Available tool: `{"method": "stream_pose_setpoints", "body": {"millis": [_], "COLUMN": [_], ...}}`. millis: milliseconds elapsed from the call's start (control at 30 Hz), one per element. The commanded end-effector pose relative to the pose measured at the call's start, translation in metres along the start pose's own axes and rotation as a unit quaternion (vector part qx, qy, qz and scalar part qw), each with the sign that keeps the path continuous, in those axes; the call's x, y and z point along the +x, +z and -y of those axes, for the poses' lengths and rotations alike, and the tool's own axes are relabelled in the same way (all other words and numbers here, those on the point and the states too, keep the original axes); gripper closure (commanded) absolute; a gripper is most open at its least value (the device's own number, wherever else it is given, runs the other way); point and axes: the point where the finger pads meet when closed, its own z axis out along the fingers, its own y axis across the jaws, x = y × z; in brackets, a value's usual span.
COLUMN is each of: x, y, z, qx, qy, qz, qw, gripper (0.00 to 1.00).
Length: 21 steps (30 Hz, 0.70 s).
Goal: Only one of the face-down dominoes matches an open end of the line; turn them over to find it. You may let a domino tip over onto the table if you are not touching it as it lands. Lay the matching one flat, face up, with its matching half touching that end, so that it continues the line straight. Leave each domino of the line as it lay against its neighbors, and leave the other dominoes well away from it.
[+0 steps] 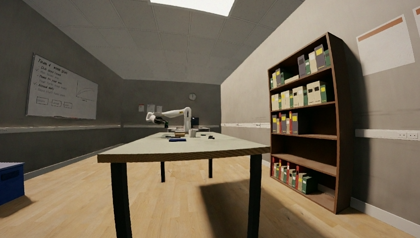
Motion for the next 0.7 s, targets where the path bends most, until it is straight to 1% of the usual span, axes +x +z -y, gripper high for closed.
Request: {"method": "stream_pose_setpoints", "body": {"millis": [0, 667], "x": [0.0006, 0.0005], "y": [-0.0001, -0.0002], "z": [0.0000, 0.0001], "qx": [0.002, 0.003], "qy": [-0.002, -0.004], "qz": [-0.003, -0.005], "qw": [1.000, 1.000], "gripper": [0.69, 0.69]}}
